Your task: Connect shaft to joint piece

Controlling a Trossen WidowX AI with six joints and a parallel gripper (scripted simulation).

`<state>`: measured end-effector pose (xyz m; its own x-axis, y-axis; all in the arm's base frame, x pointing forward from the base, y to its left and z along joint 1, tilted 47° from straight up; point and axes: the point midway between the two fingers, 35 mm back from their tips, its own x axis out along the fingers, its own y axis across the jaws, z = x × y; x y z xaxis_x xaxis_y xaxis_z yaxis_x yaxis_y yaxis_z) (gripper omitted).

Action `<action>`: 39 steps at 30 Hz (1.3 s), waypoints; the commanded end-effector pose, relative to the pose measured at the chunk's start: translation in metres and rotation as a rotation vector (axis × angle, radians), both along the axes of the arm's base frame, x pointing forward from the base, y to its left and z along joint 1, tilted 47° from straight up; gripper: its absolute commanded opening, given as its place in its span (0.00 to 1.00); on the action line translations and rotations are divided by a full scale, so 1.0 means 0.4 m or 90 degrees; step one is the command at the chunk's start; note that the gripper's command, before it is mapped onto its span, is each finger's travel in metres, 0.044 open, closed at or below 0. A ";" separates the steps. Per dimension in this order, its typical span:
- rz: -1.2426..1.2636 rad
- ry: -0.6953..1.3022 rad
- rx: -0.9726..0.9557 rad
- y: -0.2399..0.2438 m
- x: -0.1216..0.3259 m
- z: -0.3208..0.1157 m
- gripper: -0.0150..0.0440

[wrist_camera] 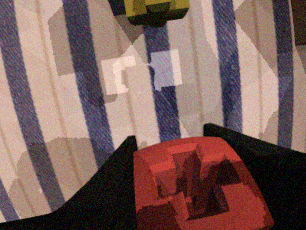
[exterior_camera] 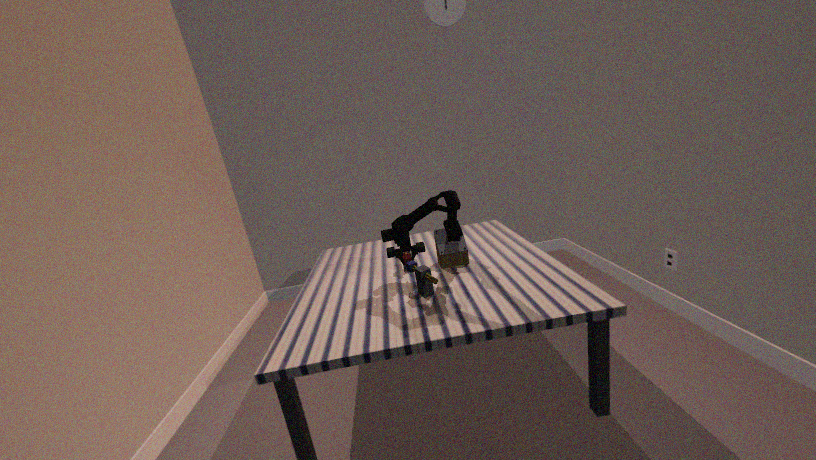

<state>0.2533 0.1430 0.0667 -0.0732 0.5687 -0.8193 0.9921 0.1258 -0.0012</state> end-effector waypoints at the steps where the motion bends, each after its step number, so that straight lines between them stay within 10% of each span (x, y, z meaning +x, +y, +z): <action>1: 0.000 0.000 0.000 0.000 0.000 0.000 0.46; 6: 0.000 0.000 0.000 0.000 0.000 0.000 0.25; 39: 0.006 0.030 0.248 0.030 -0.001 -0.036 0.25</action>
